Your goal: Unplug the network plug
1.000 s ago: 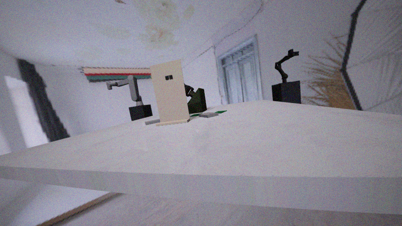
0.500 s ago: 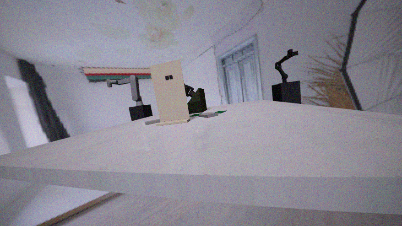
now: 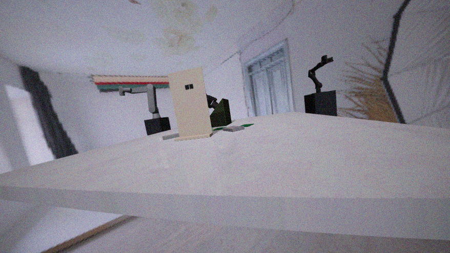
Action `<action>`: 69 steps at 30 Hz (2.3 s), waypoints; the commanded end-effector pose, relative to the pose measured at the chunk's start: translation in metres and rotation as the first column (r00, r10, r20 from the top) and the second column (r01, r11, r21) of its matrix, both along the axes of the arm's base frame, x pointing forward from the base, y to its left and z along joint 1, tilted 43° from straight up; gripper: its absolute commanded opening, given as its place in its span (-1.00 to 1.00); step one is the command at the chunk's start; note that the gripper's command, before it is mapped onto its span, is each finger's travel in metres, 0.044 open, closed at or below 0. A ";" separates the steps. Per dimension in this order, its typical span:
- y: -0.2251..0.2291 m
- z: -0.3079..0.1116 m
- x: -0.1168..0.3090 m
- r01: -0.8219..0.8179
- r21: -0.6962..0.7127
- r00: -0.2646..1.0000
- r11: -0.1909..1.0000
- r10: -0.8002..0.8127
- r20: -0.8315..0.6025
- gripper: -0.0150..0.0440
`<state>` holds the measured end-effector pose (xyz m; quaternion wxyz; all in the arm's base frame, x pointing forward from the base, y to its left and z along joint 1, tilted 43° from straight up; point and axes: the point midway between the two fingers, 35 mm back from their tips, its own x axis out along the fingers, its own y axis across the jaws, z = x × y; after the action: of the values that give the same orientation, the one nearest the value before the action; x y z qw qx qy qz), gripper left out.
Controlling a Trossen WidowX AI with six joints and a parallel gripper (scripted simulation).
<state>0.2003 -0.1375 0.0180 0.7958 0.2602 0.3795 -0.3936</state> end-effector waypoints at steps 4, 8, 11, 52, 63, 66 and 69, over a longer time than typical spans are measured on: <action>-0.005 -0.007 -0.002 -0.004 0.002 1.000 1.000 0.004 -0.007 -0.49; -0.008 -0.011 -0.003 -0.004 0.002 1.000 1.000 0.004 -0.007 -0.49; -0.010 -0.013 -0.004 -0.004 0.001 1.000 1.000 0.004 -0.007 -0.49; -0.024 -0.026 -0.009 0.000 -0.003 1.000 1.000 0.000 -0.003 0.04; -0.022 -0.023 -0.010 -0.001 -0.003 1.000 1.000 0.001 -0.003 0.04; -0.021 -0.022 -0.011 -0.001 -0.002 1.000 1.000 0.001 -0.003 0.04; -0.021 -0.020 -0.011 -0.001 -0.002 1.000 1.000 0.001 -0.003 0.04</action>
<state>0.1896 -0.1585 -0.0044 0.7962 0.2577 0.3819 -0.3922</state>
